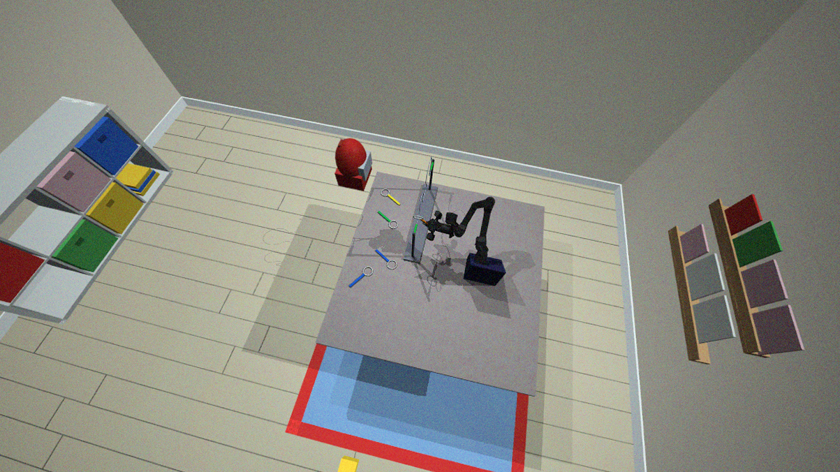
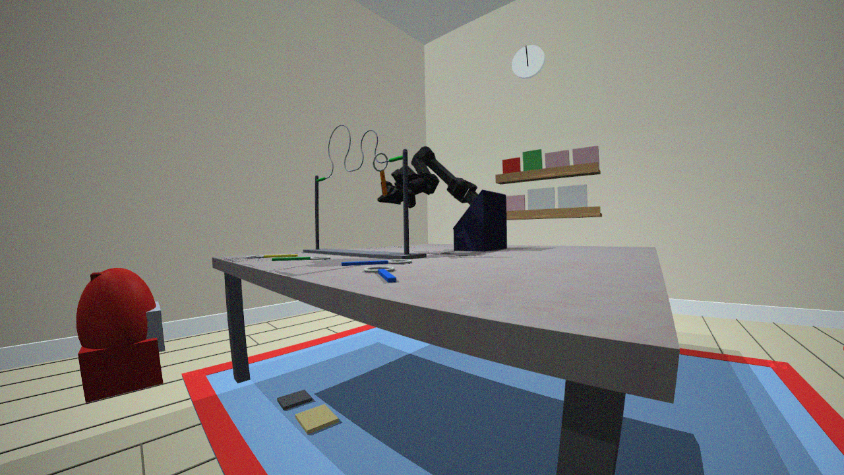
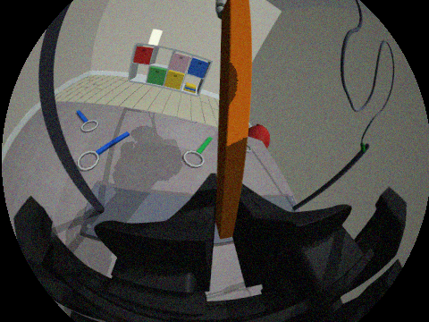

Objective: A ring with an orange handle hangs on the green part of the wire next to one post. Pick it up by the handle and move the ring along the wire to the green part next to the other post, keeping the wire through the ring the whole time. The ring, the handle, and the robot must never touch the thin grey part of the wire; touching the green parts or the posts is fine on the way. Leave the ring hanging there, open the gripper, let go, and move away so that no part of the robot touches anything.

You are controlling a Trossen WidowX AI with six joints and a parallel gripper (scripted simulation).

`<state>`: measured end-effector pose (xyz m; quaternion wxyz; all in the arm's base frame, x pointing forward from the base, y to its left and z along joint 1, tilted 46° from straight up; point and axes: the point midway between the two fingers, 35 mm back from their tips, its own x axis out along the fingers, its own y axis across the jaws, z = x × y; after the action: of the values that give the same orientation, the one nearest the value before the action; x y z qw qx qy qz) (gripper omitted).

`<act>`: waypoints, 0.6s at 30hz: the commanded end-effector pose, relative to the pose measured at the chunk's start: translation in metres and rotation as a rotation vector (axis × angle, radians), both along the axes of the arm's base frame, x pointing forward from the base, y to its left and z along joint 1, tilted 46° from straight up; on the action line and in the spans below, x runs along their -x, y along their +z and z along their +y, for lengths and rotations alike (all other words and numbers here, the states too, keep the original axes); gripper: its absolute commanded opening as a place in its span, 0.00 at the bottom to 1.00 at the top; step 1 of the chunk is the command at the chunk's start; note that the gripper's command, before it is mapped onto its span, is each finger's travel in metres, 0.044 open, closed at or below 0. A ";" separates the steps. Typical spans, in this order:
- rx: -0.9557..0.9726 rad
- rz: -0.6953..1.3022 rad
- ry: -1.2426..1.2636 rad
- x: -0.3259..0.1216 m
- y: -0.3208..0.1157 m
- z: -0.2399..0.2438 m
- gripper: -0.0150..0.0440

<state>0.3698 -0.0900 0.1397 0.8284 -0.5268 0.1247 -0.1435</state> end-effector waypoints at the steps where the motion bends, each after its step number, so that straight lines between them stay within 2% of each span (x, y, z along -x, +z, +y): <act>1: -0.088 0.006 -0.004 0.001 -0.014 0.006 0.00; 18: -0.272 0.016 -0.002 0.002 -0.045 0.032 0.00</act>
<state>0.3684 -0.0619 0.1000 0.8857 -0.4233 0.1469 -0.1217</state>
